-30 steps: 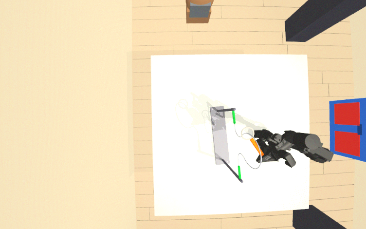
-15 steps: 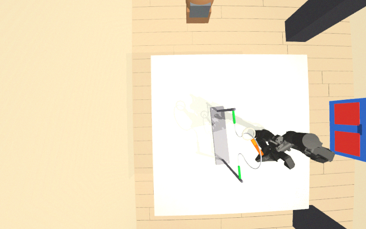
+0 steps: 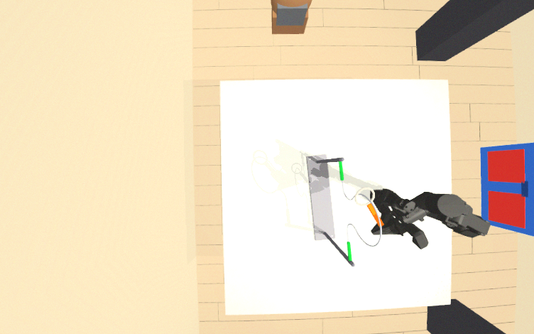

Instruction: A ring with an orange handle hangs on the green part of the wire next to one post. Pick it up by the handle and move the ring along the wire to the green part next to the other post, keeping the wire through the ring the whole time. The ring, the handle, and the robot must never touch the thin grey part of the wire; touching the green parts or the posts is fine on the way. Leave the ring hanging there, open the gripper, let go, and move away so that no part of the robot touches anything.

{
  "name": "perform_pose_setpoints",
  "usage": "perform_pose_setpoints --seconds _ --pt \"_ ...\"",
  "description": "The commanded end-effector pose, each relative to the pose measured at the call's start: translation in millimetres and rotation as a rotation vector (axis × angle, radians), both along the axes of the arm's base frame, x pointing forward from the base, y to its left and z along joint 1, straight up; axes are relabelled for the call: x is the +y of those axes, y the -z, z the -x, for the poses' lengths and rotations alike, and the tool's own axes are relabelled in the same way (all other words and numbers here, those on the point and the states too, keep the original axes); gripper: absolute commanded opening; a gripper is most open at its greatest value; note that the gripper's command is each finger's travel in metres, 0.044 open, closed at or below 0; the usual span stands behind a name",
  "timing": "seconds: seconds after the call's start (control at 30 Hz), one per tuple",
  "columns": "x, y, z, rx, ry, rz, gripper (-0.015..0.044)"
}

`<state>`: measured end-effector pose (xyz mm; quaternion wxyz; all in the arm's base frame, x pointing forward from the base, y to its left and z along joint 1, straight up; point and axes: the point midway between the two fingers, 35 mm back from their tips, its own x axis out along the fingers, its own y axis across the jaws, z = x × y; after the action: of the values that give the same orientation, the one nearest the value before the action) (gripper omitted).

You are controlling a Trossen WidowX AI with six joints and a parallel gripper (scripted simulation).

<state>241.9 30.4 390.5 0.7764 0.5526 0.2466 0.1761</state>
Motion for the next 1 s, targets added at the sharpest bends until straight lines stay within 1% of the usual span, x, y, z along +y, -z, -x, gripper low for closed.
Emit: perform_pose_setpoints --seconds 0.0,0.97 --pt "-0.4 -2.1 0.3 -0.012 0.002 0.042 -0.0150" --pt "-5.0 7.2 -0.2 -0.021 0.013 0.294 -0.0150"
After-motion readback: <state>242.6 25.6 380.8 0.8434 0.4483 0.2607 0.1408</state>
